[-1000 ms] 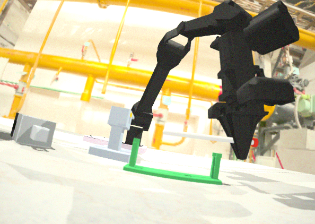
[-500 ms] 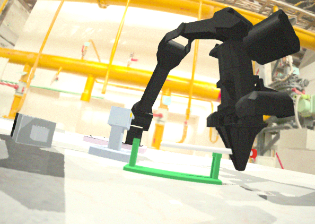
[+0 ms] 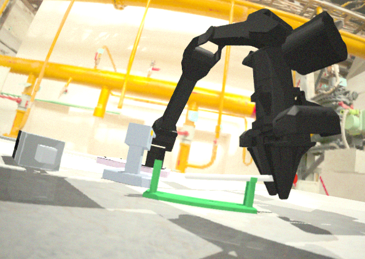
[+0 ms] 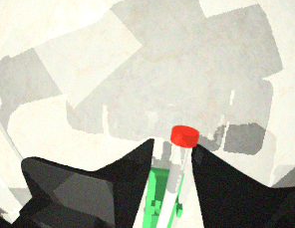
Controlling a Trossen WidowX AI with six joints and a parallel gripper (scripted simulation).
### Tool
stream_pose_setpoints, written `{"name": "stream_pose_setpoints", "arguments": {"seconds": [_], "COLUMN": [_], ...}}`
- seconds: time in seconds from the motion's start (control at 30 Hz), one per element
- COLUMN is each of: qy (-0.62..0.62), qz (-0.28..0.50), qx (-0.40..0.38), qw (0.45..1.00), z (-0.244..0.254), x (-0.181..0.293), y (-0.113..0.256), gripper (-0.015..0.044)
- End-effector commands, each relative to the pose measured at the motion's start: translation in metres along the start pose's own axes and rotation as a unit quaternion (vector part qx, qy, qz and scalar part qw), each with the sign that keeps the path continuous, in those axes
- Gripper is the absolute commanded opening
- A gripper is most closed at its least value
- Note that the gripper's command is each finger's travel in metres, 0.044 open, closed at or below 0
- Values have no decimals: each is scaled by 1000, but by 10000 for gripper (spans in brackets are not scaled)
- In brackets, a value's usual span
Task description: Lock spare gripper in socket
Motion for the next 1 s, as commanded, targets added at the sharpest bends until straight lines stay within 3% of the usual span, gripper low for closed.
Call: {"name": "stream_pose_setpoints", "arguments": {"seconds": [0.0, 0.97], "qy": [0, -3], "qz": [0, 7], "qx": [0, -22], "qw": [1000, 1000], "z": [0, 2], "x": [0, -7], "y": [0, 53], "gripper": [200, 200]}}
Point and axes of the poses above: the point midway between the two fingers, 35 mm back from their tips, its own y axis back along the fingers, its own z axis across the jaws, x = y × z, the point moved 9 cm from there along y, back along the fingers, and after that the axes turned 10 degrees about y, right-handed, at the moved point
